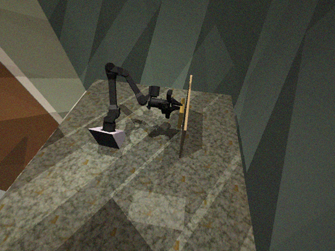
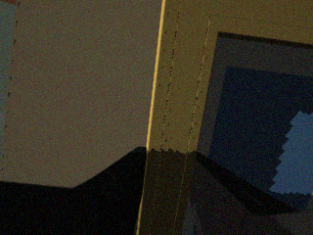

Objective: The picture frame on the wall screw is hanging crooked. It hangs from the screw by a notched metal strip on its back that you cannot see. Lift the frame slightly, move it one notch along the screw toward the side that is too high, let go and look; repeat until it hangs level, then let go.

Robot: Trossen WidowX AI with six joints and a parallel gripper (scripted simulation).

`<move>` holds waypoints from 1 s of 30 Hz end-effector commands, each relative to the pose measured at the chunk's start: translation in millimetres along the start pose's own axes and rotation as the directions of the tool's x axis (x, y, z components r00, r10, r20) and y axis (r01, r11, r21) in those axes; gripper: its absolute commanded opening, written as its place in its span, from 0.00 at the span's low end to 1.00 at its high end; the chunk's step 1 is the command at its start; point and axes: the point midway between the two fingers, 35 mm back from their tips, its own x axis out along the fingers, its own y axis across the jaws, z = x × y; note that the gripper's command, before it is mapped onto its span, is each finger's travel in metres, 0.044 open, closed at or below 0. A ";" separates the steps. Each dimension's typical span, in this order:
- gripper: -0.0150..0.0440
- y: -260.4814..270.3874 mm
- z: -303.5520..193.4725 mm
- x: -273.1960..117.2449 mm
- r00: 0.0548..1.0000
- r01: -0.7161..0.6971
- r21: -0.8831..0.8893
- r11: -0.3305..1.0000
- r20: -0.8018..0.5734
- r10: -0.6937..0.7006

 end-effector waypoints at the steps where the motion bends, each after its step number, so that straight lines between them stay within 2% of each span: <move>1: 0.25 2.5 1.3 0.2 1.000 -0.009 0.005 1.000 0.002 0.009; 30: 0.25 3.1 7.4 0.2 1.000 -0.009 0.004 1.000 0.002 0.009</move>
